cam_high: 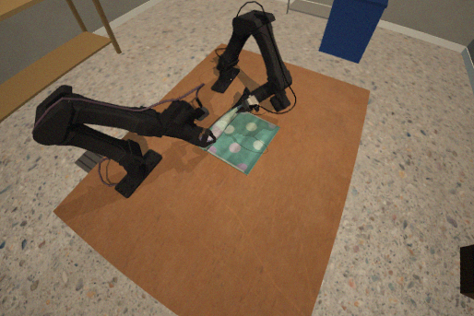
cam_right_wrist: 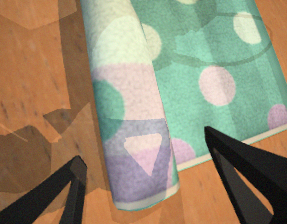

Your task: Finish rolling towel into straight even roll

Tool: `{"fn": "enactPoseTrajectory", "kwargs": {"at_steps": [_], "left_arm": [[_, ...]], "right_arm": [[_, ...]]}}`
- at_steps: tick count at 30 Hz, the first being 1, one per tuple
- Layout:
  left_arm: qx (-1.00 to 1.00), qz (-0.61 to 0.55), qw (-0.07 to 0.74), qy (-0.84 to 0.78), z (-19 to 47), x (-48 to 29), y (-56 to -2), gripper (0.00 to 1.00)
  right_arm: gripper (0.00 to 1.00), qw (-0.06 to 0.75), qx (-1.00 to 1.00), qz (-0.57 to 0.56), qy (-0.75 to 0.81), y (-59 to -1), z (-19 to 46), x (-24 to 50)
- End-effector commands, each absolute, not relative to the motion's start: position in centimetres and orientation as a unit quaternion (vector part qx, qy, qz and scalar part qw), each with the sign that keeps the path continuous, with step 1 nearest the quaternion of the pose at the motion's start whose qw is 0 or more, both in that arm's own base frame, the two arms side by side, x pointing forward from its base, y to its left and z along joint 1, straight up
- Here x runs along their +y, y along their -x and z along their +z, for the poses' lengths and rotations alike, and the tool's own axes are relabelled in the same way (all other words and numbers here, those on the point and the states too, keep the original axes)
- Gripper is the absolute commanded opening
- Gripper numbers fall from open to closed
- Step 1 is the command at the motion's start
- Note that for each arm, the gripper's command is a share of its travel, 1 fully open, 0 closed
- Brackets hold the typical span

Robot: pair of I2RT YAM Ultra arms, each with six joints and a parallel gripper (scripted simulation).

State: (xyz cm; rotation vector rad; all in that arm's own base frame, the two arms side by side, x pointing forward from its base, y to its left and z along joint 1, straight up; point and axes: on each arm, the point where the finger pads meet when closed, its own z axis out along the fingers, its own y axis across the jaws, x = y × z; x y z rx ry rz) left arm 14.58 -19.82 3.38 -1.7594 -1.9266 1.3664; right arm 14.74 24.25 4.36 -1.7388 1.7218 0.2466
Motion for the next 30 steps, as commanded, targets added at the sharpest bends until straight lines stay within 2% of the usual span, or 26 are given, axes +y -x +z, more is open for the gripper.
{"fn": "enactPoseTrajectory", "kwargs": {"at_steps": [1, 10, 16, 18, 26, 30], "left_arm": [[-0.651, 0.453, 0.097, 0.602, 2.5, -19.5, -15.1, 0.2], [-0.651, 0.453, 0.097, 0.602, 2.5, -19.5, -15.1, 0.2], [-0.651, 0.453, 0.097, 0.602, 2.5, -19.5, -15.1, 0.2], [-0.651, 0.453, 0.097, 0.602, 2.5, -19.5, -15.1, 0.2], [-0.651, 0.453, 0.097, 0.602, 2.5, -19.5, -15.1, 0.2], [-0.651, 0.453, 0.097, 0.602, 2.5, -19.5, -15.1, 0.2]], "right_arm": [[0.98, 0.36, 0.65, 0.103, 0.662, -15.1, 4.2, 25.4], [0.98, 0.36, 0.65, 0.103, 0.662, -15.2, 2.7, 26.1], [0.72, 0.36, 0.65, 0.103, 0.662, -15.2, 2.7, 26.1], [0.72, 0.36, 0.65, 0.103, 0.662, -15.2, 2.7, 26.1], [0.38, 0.36, 0.65, 0.103, 0.662, -15.2, 2.7, 26.1], [0.34, 0.36, 0.65, 0.103, 0.662, -15.2, 2.7, 26.1]]}}
